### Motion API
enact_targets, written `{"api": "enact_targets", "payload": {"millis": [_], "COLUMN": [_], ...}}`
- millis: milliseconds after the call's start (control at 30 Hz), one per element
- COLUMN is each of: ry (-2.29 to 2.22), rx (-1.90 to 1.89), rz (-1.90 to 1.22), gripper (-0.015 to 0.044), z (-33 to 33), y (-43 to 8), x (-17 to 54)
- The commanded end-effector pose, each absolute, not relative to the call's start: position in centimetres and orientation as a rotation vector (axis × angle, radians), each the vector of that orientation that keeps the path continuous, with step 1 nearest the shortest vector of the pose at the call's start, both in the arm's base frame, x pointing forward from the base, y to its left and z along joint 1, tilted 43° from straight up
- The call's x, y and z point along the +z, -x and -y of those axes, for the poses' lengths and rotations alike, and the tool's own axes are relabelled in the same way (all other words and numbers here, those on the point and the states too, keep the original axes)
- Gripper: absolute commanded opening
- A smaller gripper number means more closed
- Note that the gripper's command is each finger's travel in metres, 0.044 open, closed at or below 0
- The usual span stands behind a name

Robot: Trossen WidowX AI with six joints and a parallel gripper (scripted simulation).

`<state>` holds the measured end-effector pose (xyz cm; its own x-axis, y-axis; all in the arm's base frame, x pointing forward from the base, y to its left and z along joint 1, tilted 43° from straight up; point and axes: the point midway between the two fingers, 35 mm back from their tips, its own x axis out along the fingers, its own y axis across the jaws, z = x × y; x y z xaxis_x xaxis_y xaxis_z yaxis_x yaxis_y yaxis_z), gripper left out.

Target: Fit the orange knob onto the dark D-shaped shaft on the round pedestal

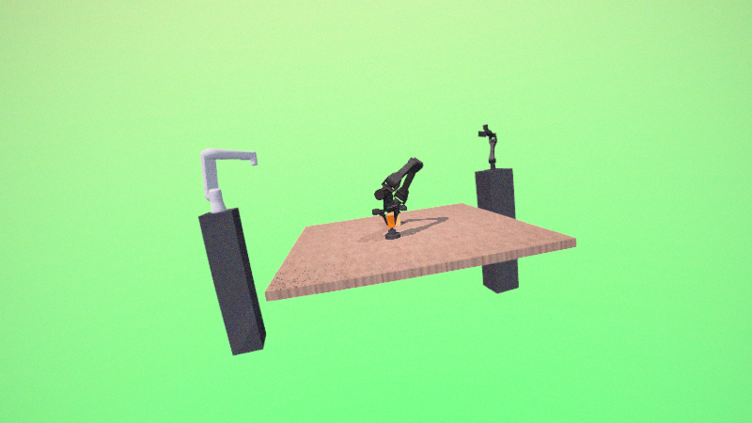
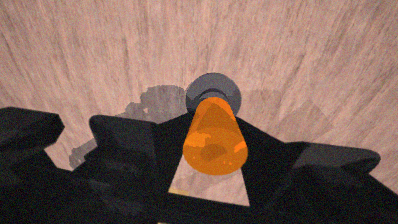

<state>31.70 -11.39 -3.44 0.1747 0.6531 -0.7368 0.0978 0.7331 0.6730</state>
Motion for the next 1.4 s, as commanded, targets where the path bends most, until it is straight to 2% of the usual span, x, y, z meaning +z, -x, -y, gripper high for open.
{"api": "enact_targets", "payload": {"millis": [0, 867, 1367], "ry": [-0.687, -0.687, -0.514], "rx": [0.442, 0.441, 0.575], "rz": [-1.357, -1.358, -1.29], "gripper": [0.0, 0.0, 0.0], "z": [11.25, 11.41, 11.33], "y": [-31.74, -31.43, -31.91], "x": [-3.47, -3.11, -3.54]}}
